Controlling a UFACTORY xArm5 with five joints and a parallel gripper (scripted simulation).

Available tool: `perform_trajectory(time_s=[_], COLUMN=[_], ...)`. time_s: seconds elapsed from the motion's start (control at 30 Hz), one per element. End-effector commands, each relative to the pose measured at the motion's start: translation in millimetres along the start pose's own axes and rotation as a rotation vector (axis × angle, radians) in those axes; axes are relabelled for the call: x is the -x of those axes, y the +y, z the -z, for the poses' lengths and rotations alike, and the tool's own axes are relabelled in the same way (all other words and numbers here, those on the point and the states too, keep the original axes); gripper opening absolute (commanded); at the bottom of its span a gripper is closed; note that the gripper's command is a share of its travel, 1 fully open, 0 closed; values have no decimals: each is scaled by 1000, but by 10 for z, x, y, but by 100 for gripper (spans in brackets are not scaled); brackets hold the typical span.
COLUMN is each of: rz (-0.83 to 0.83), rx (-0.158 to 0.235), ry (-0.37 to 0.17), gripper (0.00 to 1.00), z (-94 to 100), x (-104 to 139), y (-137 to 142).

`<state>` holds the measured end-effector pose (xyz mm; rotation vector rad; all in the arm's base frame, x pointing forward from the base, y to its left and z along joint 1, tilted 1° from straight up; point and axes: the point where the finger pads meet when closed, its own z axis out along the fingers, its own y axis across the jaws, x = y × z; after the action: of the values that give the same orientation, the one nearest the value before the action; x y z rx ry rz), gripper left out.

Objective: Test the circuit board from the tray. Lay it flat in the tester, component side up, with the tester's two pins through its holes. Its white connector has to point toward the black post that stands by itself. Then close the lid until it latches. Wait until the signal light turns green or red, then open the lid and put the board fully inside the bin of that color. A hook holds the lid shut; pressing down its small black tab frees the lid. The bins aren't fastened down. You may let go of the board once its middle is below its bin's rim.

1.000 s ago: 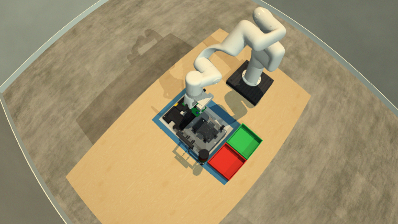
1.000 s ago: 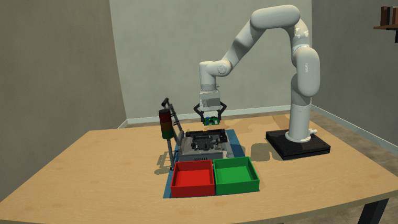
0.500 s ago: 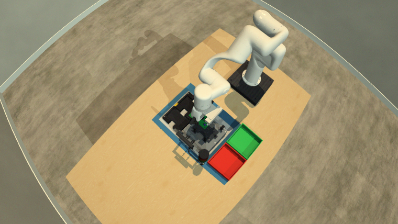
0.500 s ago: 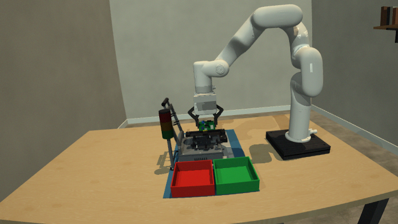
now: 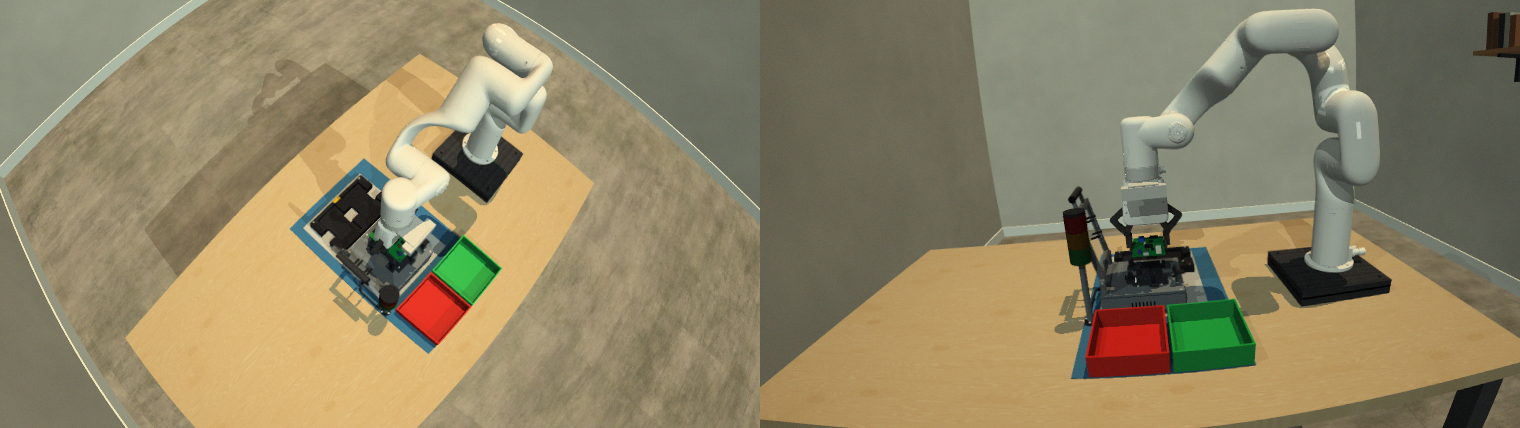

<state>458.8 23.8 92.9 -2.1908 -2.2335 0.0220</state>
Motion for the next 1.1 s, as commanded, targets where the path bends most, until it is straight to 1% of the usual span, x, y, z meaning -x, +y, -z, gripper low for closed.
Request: perform_trajectory(time_s=[0.0,0.8,1.07], rz=[-1,0,0], rx=[4,4,4], ry=[0,0,0], gripper=[79,79,79], z=[18,15,-38], x=[-46,-47,-48], y=[31,31,31])
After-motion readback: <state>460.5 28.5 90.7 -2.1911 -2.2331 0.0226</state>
